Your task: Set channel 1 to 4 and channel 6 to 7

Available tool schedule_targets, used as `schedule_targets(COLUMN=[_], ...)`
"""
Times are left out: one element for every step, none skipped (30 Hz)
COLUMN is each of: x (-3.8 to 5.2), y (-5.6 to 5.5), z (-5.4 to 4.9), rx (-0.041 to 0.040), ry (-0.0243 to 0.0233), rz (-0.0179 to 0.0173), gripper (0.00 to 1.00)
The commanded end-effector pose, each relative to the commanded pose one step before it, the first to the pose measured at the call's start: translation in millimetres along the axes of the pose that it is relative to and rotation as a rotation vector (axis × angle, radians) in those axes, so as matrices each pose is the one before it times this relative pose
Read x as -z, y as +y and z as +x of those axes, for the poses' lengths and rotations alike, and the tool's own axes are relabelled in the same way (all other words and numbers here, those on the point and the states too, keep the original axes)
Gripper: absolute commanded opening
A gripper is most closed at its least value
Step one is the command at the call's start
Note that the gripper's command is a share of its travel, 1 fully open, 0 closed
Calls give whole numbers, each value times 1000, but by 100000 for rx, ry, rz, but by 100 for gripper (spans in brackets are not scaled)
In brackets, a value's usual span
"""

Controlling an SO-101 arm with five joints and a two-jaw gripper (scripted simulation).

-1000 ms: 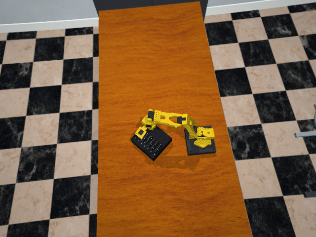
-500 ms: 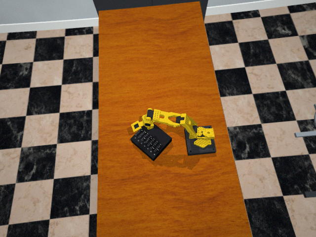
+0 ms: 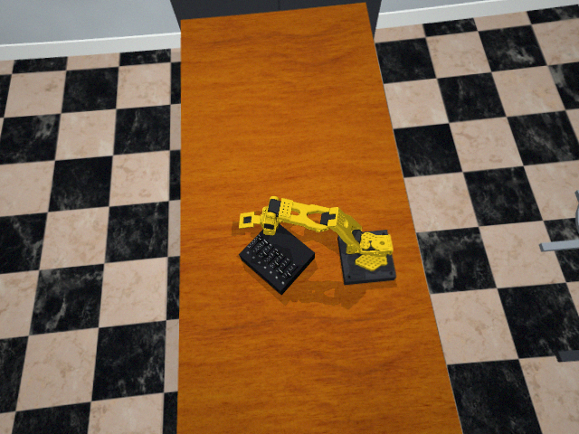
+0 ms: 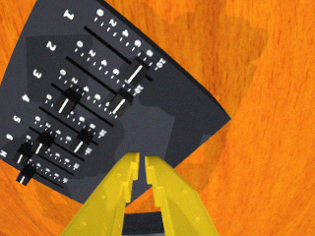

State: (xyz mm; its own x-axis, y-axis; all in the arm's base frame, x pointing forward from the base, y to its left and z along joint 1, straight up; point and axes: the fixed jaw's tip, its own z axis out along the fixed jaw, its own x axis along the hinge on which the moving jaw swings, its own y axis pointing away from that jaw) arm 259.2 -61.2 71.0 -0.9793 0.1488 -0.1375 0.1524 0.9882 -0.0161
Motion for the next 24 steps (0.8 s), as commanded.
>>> schedule_targets(x=[-4046,-193,-190,-185,-181,-175,-172,-166,-163,0,0,-156,-153,-147,-143,-137,-133,-127,-124,-117,-114,-107,-104,-98], y=[-4096,-373,-359,-342,-328,-312,-298,-283,-270,0,0,-255,-244,-229,-219,-205,-195,-183,-174,-162,-154,-143,-135,-125], z=[-1375,-481,-476,-472,-465,-459,-451,-444,-434,0,0,-426,-415,-406,-394,-384,-372,-361,-348,-337,-323,-312,-298,-286], rx=[-11566,-2574,-2508,-2442,-2376,-2310,-2243,-2176,-2109,0,0,-2042,-1975,-1908,-1841,-1774,-1707,-1641,-1575,-1510,-1445,-1380,-1316,-1253], ry=[1427,-64,-61,-61,-59,-58,-56,-56,-53,0,0,-52,-50,-49,-46,-46,-43,-42,-40,-39,-36,-36,-33,-32], rz=[4,17,15,13,12,10,9,7,6,0,0,5,4,3,2,1,1,0,0,-1,-1,-2,-2,-3], gripper=[0,0,0,0,0,0,0,0,0,0,0,0,0,0,0,0,0,0,0,0,0,0,0,0])
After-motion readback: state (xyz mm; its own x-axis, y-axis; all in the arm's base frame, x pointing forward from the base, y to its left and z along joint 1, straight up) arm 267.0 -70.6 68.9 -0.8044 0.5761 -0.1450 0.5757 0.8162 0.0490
